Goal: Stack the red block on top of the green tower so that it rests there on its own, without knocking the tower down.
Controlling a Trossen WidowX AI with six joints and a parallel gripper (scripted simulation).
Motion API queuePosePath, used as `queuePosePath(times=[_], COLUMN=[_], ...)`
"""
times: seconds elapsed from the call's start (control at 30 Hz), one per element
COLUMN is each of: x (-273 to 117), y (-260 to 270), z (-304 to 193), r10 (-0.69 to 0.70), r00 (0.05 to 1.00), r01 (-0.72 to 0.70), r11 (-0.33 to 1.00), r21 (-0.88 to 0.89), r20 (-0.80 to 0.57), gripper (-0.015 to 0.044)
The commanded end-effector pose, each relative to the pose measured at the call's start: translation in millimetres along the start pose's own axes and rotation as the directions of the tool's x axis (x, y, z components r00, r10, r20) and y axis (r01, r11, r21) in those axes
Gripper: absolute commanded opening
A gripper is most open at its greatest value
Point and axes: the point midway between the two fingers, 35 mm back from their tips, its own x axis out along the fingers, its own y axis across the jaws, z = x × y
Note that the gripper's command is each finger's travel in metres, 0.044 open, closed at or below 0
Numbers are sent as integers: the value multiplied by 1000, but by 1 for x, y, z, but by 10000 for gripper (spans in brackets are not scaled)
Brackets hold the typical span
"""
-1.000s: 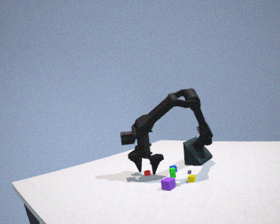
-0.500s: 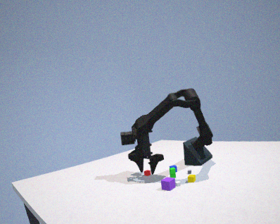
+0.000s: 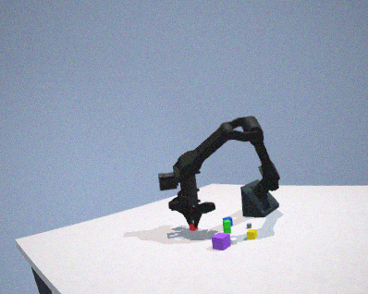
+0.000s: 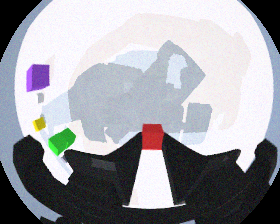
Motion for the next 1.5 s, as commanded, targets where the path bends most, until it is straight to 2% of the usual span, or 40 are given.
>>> queuePosePath(times=[0.0,0.03,0.73,1.03,1.47], x=[-1,-3,-115,-118,-121], y=[0,0,-1,1,70], z=[0,0,0,0,0], r10=[2,2,-2,-3,-3], r00=[1000,1000,1000,1000,1000], r01=[-2,-2,2,3,3], r11=[1000,1000,1000,1000,1000], r21=[5,5,7,7,9], r20=[0,0,-2,-2,-2], gripper=[19,0,0,0,0])
